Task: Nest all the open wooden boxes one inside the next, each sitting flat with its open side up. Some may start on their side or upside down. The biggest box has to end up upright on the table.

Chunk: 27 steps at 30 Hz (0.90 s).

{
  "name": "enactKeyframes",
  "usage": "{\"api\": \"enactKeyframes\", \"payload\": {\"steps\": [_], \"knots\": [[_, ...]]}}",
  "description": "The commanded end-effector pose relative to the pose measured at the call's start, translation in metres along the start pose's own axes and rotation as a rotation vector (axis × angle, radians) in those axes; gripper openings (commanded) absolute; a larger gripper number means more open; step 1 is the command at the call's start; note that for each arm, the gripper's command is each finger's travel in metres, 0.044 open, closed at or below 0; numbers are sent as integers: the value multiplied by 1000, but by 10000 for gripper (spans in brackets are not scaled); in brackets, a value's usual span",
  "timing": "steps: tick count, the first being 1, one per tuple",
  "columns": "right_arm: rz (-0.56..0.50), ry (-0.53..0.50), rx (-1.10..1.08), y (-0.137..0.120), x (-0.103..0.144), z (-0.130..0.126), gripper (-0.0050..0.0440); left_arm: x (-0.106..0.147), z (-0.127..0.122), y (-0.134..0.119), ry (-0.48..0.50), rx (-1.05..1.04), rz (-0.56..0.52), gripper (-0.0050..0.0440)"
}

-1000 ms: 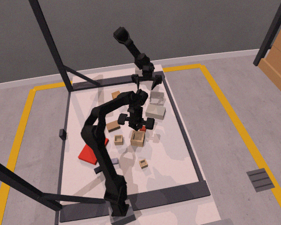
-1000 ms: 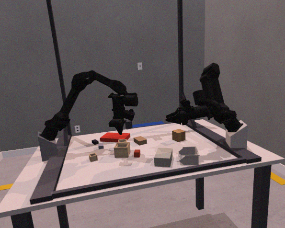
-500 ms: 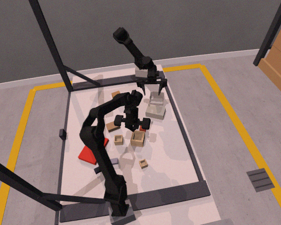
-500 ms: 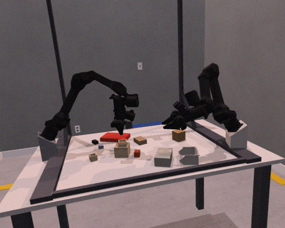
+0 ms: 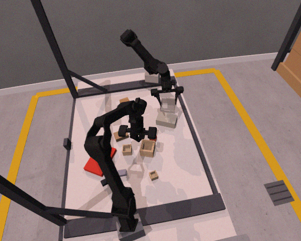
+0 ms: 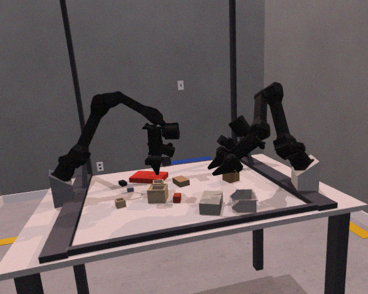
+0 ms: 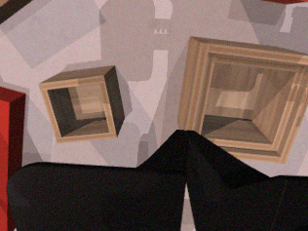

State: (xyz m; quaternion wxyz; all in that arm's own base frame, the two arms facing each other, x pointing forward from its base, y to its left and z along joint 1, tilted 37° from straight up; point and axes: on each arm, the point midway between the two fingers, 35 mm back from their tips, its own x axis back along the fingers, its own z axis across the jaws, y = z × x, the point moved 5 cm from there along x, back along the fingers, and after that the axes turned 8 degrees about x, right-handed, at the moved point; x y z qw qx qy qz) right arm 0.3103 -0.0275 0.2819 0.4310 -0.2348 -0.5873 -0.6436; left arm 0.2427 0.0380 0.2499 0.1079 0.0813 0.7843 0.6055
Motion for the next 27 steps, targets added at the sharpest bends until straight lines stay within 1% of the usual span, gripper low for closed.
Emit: {"api": "enactKeyframes", "payload": {"steps": [1, 2, 3, 4, 17, 19, 20, 21, 27], "knots": [[-28, -10, 21, 1, 7, 8, -50, -1, 0, 13, 28, -18, 23, 400], [-28, -10, 21, 1, 7, 8, -50, -1, 0, 13, 28, -18, 23, 400], [-28, -10, 25, 1, 7, 10, -50, -1, 2, 6, 43, 16, 75, 400], [-28, -10, 33, 1, 5, 13, -50, -2, 3, 13, 53, -6, 74, 400], [-31, -9, 78, 1, -3, 33, -50, 7, 5, 11, 139, 62, 303, 400], [-31, -9, 78, 1, -3, 33, -50, 7, 5, 11, 139, 62, 303, 400], [-32, -9, 81, 1, -3, 35, -50, 10, 5, 3, 152, 101, 363, 400], [-33, -9, 89, 0, -4, 38, -50, 12, 4, 11, 156, 78, 361, 400], [-35, -8, 109, 0, -7, 47, -50, 23, -2, 9, 182, 117, 477, 400]]}}
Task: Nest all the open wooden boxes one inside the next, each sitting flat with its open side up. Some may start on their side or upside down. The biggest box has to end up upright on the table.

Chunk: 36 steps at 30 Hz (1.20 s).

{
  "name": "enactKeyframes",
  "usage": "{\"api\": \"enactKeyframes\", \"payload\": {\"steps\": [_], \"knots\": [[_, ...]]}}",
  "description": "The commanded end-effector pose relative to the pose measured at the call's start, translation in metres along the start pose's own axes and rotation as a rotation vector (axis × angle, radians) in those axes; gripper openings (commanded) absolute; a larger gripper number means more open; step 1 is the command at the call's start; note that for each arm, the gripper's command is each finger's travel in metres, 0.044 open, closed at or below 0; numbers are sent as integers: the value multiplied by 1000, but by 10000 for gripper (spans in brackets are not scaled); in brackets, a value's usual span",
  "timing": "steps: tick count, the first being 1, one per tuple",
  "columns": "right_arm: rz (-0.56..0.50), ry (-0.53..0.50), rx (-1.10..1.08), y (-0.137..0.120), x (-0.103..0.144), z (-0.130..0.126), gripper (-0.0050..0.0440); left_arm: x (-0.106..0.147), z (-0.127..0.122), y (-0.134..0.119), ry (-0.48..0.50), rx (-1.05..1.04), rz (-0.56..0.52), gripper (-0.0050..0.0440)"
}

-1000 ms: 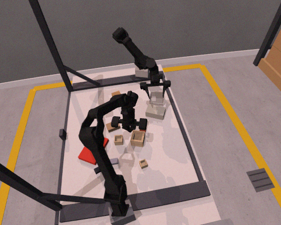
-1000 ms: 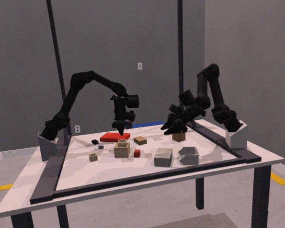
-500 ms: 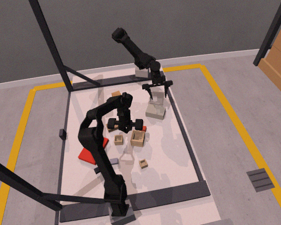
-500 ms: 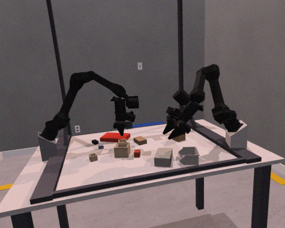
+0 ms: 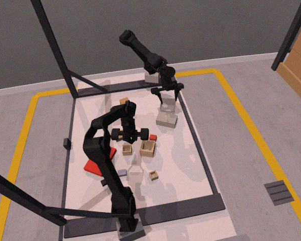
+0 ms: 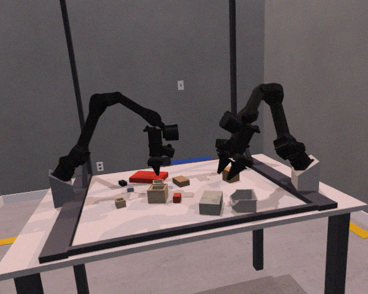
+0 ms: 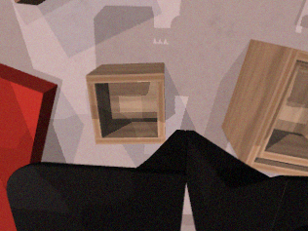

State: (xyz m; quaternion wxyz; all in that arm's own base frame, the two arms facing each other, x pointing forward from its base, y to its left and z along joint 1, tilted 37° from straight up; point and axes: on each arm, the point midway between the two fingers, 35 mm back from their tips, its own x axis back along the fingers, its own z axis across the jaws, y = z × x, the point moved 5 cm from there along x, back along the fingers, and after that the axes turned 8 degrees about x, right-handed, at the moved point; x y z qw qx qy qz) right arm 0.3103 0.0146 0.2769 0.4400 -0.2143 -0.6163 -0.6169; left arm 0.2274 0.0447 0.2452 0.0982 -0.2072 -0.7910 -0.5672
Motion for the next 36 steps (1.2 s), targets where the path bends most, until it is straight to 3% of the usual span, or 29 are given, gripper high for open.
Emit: {"api": "enactKeyframes", "payload": {"steps": [1, 19, 29, 36], "knots": [[-33, -8, 22, 1, 8, 9, -50, 13, -6, 6, 23, -6, 52, 400], [-44, -4, 74, 0, 1, 34, -50, 59, -31, -21, 50, 98, 382, 400], [-47, -2, 81, 1, 0, 36, -50, 66, -35, -23, 48, 106, 414, 400], [-19, 0, 73, -1, -42, 35, -50, 64, -34, -26, 45, 116, 425, 400]]}}
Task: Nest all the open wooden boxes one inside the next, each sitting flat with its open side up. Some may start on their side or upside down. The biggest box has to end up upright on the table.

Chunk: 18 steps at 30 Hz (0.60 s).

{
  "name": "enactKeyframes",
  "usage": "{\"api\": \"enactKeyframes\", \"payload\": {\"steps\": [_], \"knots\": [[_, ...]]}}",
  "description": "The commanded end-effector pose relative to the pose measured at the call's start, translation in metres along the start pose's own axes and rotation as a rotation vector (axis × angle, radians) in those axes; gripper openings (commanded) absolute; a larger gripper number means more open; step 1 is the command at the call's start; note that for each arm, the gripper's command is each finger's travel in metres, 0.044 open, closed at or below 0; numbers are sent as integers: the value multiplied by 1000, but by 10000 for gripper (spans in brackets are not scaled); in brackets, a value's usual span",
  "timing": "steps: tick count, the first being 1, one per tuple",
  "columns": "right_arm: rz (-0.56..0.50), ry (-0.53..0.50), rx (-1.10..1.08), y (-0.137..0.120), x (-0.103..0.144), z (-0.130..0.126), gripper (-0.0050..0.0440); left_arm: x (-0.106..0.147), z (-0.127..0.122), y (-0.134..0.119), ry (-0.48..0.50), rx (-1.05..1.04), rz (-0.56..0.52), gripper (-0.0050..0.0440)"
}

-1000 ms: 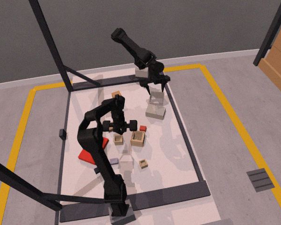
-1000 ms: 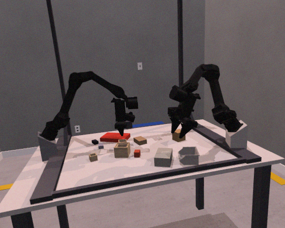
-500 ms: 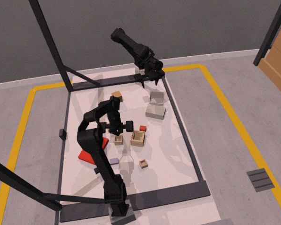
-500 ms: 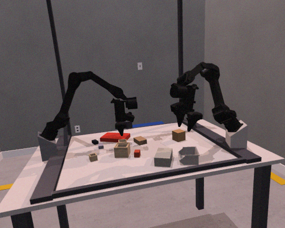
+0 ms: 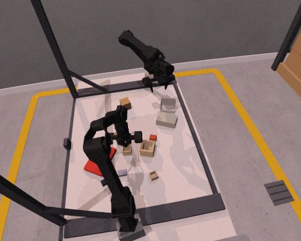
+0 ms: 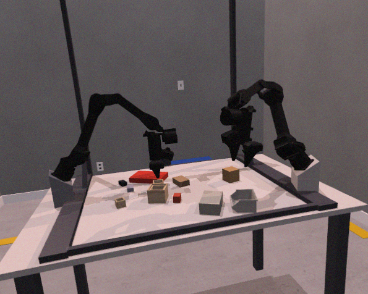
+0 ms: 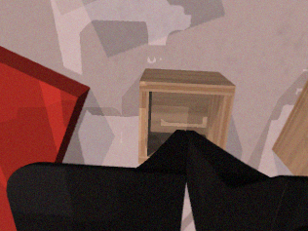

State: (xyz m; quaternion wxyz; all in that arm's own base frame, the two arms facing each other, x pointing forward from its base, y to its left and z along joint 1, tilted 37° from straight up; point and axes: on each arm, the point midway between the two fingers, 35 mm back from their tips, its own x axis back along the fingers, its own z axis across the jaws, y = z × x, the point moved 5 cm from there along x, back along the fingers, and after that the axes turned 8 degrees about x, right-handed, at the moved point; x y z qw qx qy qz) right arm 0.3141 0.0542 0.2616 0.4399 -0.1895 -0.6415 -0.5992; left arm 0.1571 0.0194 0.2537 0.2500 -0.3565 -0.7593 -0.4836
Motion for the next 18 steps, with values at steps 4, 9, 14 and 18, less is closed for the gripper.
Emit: {"api": "enactKeyframes", "payload": {"steps": [4, 9, 14, 18], "knots": [[7, 0, -2, -2, -20, 1, -50, 5, -2, 2, 5, -14, -18, 400], [-17, -2, 5, 2, -17, 1, -50, 5, -2, 2, 5, -14, -18, 400], [-11, -2, 3, 3, -25, 0, -50, 5, -2, 2, 5, -14, -18, 400], [5, 0, -1, 1, -30, -1, 72, 5, -2, 2, 5, -14, -18, 400]]}}
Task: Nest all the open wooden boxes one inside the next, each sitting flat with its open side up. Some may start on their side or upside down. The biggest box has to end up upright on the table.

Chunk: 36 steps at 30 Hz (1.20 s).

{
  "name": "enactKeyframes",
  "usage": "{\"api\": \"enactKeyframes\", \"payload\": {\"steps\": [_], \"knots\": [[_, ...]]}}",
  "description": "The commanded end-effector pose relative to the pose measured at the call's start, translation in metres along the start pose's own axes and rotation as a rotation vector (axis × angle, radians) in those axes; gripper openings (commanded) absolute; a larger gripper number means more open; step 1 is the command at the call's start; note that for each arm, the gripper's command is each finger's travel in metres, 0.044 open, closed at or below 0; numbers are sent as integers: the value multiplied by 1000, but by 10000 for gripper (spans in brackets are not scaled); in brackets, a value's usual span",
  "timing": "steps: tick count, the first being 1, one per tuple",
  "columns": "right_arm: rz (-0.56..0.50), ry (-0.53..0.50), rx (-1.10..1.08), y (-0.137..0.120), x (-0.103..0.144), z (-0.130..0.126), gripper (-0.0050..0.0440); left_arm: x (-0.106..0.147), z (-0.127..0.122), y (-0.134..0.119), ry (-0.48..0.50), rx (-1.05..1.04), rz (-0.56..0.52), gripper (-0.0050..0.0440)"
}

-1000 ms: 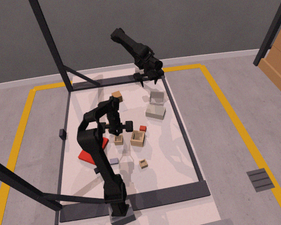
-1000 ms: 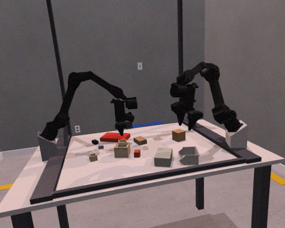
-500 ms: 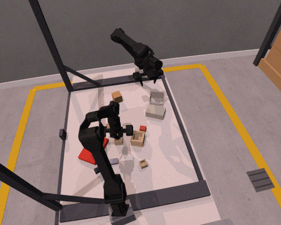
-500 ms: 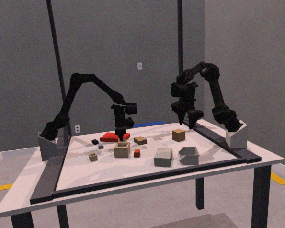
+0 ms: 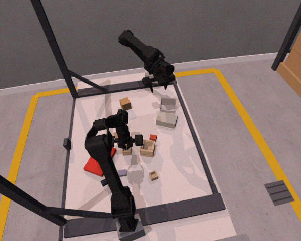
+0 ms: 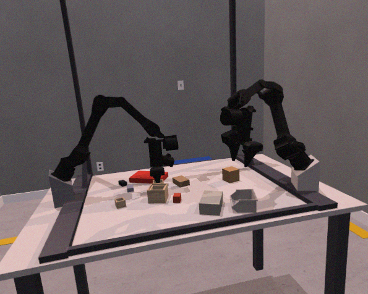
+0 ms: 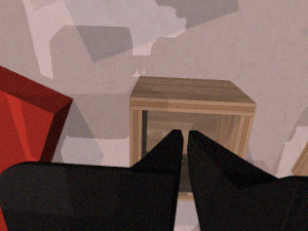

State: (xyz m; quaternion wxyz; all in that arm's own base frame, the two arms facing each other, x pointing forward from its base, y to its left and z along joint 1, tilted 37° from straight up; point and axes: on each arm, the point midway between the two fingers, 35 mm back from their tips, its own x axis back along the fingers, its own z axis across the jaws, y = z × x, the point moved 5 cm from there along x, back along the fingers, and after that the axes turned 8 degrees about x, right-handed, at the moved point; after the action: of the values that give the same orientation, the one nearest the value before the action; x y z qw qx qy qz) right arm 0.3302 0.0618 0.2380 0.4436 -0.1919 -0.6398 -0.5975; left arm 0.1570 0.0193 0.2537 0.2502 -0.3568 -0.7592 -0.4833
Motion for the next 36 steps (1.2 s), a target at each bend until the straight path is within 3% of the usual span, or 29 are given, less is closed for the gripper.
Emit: {"api": "enactKeyframes", "payload": {"steps": [1, 4, 6, 7, 23, 33, 36], "knots": [[-5, -3, 0, 1, 0, 0, 96, 5, -2, 2, 5, -14, -18, 400], [-24, -4, 5, 4, 6, 1, 168, 5, -2, 2, 5, -14, -18, 400], [-24, -4, 5, 4, 6, 1, 168, 5, -2, 2, 5, -14, -18, 400], [-24, -4, 5, 4, 6, 1, 192, 5, -2, 2, 5, -14, -18, 400], [-24, -4, 5, 4, 6, 1, 193, 5, -2, 2, 5, -14, -18, 400], [-46, -7, 13, 6, 69, 2, 193, 5, -2, 2, 5, -14, -18, 400], [-46, -7, 13, 5, 73, 2, 193, 5, -2, 2, 5, -14, -18, 400]]}}
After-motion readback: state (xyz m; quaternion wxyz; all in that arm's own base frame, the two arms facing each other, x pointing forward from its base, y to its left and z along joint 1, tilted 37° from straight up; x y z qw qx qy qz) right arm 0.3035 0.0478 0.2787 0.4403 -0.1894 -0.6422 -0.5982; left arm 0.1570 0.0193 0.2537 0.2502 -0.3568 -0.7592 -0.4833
